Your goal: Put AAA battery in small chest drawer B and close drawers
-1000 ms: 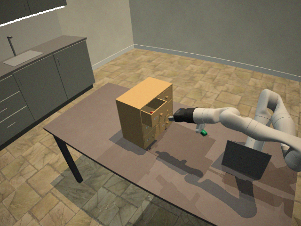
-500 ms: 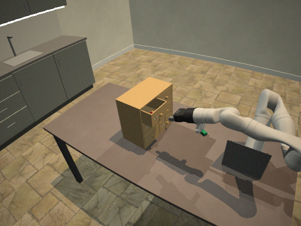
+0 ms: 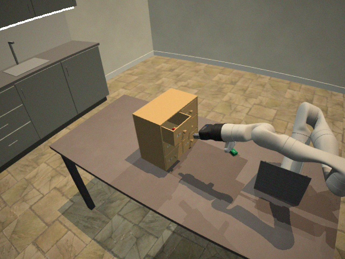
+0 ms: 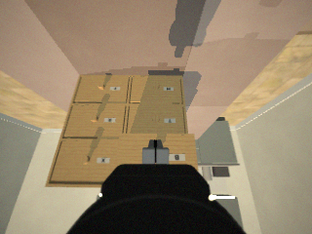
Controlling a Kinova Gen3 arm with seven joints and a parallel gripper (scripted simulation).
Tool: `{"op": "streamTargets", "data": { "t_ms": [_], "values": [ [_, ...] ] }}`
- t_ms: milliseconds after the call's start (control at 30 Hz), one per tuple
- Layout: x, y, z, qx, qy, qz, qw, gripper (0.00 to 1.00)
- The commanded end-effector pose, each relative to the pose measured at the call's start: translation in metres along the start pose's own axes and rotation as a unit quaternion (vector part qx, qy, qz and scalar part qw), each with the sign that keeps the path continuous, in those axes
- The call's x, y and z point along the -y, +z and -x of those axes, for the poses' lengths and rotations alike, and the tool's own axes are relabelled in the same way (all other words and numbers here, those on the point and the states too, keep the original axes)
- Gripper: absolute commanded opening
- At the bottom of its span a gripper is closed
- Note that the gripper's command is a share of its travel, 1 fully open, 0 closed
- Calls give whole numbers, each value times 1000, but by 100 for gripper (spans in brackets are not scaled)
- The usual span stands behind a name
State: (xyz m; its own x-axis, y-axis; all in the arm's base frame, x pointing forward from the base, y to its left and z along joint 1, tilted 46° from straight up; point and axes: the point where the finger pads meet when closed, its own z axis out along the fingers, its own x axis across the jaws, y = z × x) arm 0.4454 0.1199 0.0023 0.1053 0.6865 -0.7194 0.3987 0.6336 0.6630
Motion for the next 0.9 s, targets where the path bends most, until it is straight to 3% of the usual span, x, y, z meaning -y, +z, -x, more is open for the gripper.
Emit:
{"op": "streamTargets", "data": {
  "t_ms": [0, 867],
  "values": [
    [-3, 1, -2, -2, 0, 4, 1000, 0],
    [-8, 2, -6, -4, 0, 5, 1000, 0]
  ]
}}
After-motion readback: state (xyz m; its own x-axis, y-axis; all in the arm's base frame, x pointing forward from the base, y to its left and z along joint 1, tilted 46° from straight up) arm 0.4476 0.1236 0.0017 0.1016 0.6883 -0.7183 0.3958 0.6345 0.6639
